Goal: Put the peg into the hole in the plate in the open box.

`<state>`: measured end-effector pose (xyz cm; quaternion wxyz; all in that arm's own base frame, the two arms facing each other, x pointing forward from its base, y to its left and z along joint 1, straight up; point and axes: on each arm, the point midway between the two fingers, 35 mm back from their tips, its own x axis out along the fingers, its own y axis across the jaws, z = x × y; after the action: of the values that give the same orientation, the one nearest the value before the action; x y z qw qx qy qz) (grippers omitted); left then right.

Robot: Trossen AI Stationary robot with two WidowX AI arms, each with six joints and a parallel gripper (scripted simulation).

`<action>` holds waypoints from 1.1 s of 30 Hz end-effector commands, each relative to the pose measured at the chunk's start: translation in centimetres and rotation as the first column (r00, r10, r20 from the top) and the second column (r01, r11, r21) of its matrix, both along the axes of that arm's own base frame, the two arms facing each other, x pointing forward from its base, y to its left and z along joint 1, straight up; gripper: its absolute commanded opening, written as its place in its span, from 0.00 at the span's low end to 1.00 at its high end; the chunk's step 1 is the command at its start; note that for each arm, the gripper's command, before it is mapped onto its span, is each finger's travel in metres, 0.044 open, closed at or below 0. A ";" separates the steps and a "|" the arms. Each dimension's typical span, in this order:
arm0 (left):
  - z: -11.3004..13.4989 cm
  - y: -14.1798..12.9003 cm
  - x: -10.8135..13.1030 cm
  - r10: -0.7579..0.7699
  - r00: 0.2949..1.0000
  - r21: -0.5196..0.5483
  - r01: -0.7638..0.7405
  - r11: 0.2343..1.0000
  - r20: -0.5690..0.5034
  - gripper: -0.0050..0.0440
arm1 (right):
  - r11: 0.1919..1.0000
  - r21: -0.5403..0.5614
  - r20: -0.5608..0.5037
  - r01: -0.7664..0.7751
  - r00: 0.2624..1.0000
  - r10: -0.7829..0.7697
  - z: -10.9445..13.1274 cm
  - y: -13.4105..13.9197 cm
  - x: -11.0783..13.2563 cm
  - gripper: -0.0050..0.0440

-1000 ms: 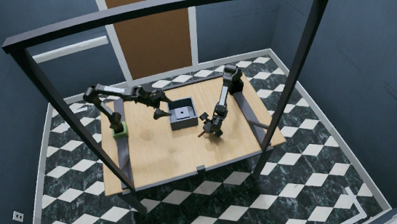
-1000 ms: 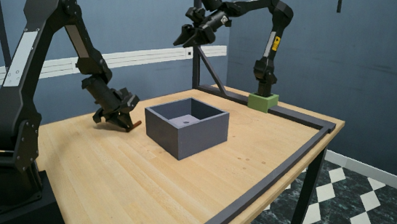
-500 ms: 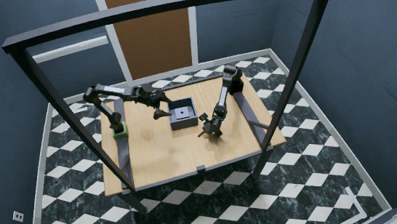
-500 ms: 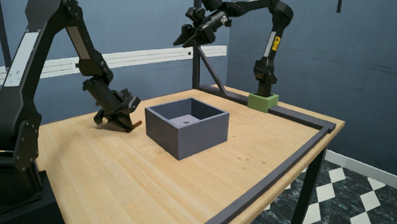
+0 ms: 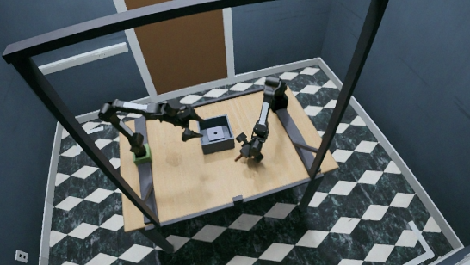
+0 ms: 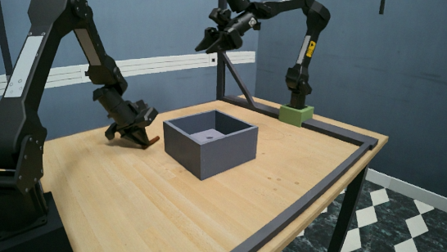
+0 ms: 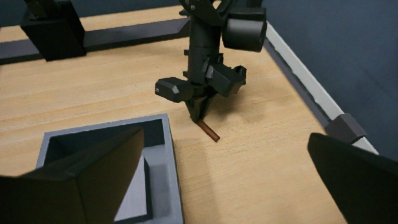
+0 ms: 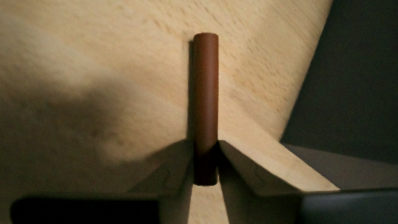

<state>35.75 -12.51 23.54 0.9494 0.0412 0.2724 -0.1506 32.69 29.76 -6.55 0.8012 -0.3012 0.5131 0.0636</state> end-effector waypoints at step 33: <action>0.9 0.0 0.0 0.002 1.000 -0.004 -0.002 1.000 0.023 1.00 | 0.619 -0.591 -0.044 -0.517 0.787 0.615 7.6 1.4 0.0 0.15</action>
<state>35.75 -12.51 23.54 0.9494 0.0412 0.2724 -0.1506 32.66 30.75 -0.45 0.6665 -0.6375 0.3676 0.1193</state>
